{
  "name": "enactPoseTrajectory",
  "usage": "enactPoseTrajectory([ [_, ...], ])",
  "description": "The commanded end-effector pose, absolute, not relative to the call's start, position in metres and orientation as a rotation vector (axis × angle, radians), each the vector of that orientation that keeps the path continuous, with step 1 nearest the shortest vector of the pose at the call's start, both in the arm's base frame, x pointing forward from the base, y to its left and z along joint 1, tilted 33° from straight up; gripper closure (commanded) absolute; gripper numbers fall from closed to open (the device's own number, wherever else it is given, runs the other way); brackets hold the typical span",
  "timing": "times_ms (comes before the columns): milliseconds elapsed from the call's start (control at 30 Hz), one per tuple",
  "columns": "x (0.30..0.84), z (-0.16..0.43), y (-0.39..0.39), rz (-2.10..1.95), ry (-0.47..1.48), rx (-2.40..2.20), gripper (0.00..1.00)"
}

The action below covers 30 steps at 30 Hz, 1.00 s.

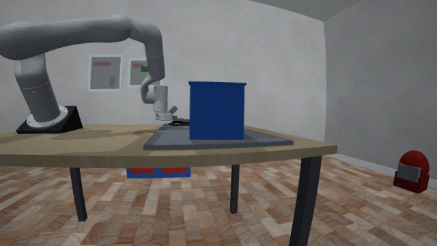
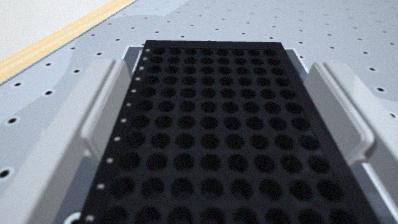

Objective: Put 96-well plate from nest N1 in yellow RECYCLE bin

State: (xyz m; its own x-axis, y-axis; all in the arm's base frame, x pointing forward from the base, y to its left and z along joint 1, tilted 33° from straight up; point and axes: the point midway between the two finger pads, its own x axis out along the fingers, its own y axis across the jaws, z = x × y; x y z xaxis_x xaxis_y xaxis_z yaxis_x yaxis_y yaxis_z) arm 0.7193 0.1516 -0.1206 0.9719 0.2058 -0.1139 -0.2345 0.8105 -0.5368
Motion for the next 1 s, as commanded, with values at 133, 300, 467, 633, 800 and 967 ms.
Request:
enactPoseTrajectory([
  [133,0.72,-0.12,0.152,0.235,0.049,-0.579,1.0],
  [300,0.72,-0.119,0.153,0.235,0.049,-0.579,1.0],
  [467,0.72,-0.118,0.154,0.235,0.049,-0.579,1.0],
  [633,0.72,-0.115,0.156,0.235,0.049,-0.579,1.0],
  [800,0.72,-0.112,0.157,0.235,0.049,-0.579,1.0],
  [967,0.72,-0.109,0.159,0.235,0.049,-0.579,1.0],
])
